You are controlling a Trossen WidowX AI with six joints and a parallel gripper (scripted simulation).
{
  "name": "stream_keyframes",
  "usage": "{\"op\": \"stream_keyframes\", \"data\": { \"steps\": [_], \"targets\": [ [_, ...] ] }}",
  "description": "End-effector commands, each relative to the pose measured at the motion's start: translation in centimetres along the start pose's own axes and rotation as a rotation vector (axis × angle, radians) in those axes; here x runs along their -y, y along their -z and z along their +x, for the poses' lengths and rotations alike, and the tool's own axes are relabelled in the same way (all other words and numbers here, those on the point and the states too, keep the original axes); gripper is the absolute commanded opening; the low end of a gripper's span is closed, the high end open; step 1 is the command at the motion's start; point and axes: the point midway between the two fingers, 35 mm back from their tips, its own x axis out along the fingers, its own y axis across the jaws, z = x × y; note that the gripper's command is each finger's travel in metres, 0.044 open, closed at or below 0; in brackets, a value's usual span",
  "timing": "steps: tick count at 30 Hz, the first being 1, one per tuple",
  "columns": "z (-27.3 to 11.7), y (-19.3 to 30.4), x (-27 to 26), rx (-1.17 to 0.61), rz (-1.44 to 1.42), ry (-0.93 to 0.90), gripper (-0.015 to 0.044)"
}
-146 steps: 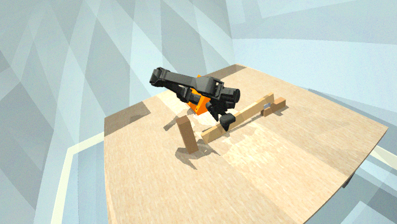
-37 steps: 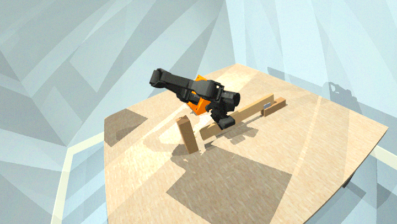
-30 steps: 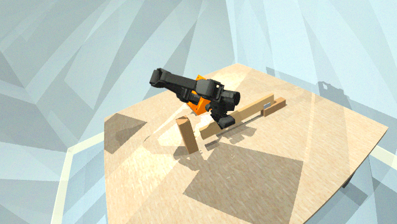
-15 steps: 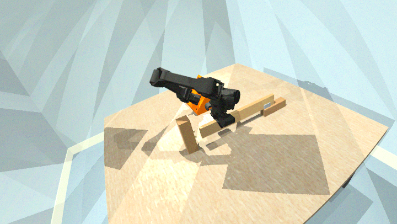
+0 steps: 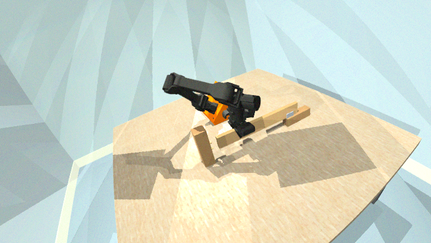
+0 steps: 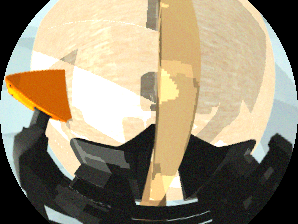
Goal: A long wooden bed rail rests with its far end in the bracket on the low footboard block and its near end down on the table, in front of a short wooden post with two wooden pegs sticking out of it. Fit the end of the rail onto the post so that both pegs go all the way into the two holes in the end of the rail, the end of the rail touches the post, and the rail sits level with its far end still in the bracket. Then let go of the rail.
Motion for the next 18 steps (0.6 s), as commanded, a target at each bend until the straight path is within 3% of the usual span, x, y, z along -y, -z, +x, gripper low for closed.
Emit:
{"op": "stream_keyframes", "data": {
  "steps": [1,18],
  "targets": [
    [-0.29,-0.30,0.10,0.015,0.001,0.006,0.0000],
    [-0.06,-0.31,0.02,0.015,0.001,0.006,0.0000]
  ]
}}
